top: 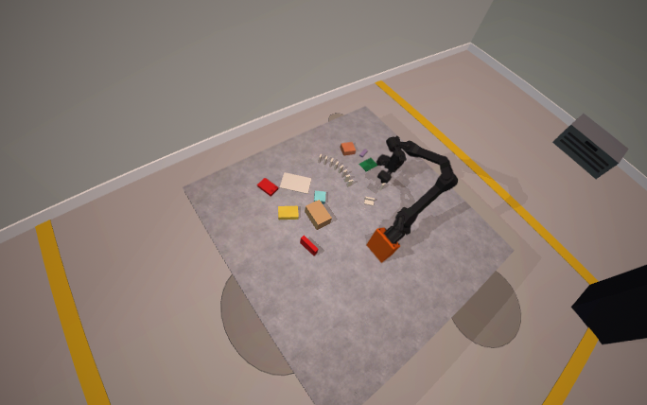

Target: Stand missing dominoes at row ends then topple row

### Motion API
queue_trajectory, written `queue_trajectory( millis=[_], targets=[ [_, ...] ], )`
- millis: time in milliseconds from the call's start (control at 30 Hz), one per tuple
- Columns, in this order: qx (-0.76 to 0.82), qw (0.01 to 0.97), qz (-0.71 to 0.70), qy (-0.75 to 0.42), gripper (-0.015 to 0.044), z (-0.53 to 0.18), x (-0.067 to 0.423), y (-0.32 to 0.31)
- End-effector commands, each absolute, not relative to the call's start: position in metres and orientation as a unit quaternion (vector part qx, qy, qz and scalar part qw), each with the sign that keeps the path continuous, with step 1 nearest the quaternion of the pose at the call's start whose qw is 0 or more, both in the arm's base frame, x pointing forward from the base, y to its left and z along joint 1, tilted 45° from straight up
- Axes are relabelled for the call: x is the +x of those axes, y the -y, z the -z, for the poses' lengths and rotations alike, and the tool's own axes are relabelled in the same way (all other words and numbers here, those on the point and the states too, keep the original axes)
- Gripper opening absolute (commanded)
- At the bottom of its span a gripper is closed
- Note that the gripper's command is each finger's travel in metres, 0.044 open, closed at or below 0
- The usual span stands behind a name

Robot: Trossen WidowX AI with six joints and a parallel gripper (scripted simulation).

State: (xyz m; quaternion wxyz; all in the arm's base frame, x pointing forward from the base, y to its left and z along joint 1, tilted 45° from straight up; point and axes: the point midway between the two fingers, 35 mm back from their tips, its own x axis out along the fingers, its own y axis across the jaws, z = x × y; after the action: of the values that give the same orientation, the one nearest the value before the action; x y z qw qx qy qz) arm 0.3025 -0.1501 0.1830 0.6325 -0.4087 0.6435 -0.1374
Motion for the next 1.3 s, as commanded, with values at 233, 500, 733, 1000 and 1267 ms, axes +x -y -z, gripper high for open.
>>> queue_trajectory(
  millis=[233, 500, 733, 1000, 1267],
  targets=[
    [-0.41, 0.625, 0.139, -0.649, 0.044, -0.142, 0.306, 0.192],
    [-0.41, 0.625, 0.139, -0.649, 0.044, -0.134, 0.307, 0.2],
    [-0.411, 0.625, 0.139, -0.649, 0.0361, -0.131, 0.307, 0.203],
    [-0.411, 0.625, 0.139, -0.649, 0.0151, -0.131, 0.307, 0.203],
    [-0.411, 0.625, 0.139, -0.649, 0.0107, -0.131, 0.307, 0.203]
  ],
)
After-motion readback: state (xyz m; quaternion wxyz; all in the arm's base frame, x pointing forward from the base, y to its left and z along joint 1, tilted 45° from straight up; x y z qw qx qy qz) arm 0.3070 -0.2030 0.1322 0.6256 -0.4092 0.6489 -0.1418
